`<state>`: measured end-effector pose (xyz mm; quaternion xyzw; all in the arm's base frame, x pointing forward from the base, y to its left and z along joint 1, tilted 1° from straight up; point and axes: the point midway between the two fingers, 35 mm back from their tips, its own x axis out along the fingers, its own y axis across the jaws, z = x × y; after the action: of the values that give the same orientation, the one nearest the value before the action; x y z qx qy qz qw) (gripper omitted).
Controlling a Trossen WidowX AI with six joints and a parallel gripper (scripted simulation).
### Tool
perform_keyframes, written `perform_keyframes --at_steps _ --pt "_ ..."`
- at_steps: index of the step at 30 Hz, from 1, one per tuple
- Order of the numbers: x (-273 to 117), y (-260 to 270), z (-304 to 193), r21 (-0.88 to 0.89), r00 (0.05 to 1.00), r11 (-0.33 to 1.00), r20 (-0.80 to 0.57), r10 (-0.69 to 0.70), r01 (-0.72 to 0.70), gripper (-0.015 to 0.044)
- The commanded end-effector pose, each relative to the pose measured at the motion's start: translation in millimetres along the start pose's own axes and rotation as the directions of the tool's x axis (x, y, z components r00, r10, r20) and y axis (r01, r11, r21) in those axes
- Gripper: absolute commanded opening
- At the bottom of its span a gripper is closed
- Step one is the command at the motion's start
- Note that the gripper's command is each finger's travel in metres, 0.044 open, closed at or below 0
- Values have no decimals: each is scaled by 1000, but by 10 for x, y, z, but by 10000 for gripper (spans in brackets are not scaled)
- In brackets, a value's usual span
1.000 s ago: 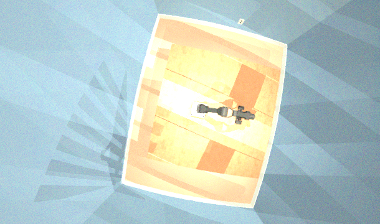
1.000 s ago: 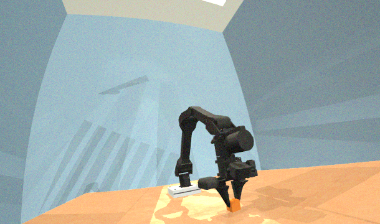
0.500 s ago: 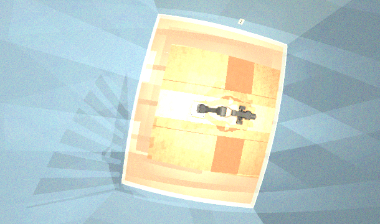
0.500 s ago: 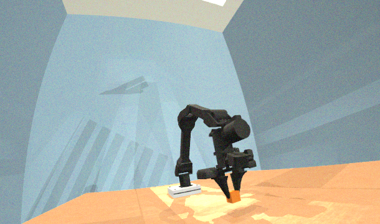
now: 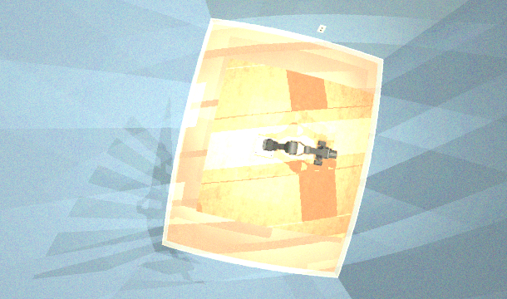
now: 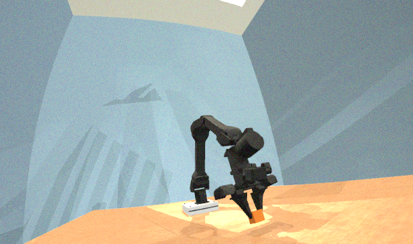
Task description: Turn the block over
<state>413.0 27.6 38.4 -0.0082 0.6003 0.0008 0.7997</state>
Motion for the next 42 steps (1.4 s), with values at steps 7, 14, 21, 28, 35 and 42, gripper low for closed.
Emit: perform_keyframes --at_steps 7,14,21,28,35,42 --pt "11 -10 -46 0 991 1000 130 -5 5 0" --pt "-5 -12 -86 1 974 1000 226 -5 5 0" --pt "26 -11 -91 1 959 1000 282 -5 5 0" --pt "184 -5 -58 0 922 1000 386 -4 5 0" --pt "284 -2 -60 -1 874 1000 485 -4 5 0" --pt "324 -4 -96 -1 816 1000 578 -4 5 0"
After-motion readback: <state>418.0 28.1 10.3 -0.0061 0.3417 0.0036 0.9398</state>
